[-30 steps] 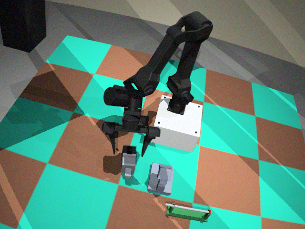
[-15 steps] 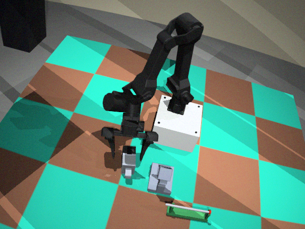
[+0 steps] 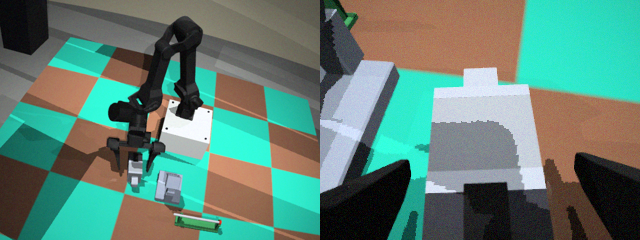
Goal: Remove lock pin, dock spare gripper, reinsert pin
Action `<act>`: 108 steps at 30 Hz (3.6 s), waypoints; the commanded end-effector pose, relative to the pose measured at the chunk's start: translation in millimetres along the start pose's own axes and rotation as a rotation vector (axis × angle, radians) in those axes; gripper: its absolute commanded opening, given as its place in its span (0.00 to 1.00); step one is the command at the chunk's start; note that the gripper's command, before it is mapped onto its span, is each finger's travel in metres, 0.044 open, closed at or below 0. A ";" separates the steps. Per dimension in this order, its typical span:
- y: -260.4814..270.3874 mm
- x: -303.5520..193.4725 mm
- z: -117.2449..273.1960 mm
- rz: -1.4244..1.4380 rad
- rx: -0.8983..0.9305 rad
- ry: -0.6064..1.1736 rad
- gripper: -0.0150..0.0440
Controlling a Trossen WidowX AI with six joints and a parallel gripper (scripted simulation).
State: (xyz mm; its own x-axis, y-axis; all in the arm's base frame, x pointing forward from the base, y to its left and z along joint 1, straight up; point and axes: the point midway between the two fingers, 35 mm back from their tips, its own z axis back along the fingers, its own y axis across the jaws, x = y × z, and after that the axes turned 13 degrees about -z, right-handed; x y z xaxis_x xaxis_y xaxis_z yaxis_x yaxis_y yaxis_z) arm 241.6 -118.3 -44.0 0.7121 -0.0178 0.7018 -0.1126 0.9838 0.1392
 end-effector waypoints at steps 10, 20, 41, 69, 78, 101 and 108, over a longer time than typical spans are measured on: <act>3.1 -6.6 -2.5 -0.001 0.006 0.004 0.69; 2.0 -6.4 -2.4 -0.001 0.006 0.004 0.54; -1.0 28.1 22.7 0.000 0.005 0.003 0.25; 17.7 76.4 79.4 0.000 0.004 0.003 0.25; 20.6 71.4 79.1 -0.014 0.008 0.017 0.25; 56.8 75.5 69.8 -0.109 0.039 0.212 0.25; 71.4 76.1 69.2 -0.136 0.034 0.288 0.25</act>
State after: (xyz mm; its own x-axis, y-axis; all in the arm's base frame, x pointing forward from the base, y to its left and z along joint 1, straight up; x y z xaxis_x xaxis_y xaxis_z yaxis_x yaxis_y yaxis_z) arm 235.9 -64.4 61.2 0.8850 -0.0903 0.4567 -0.0300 0.9679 0.2496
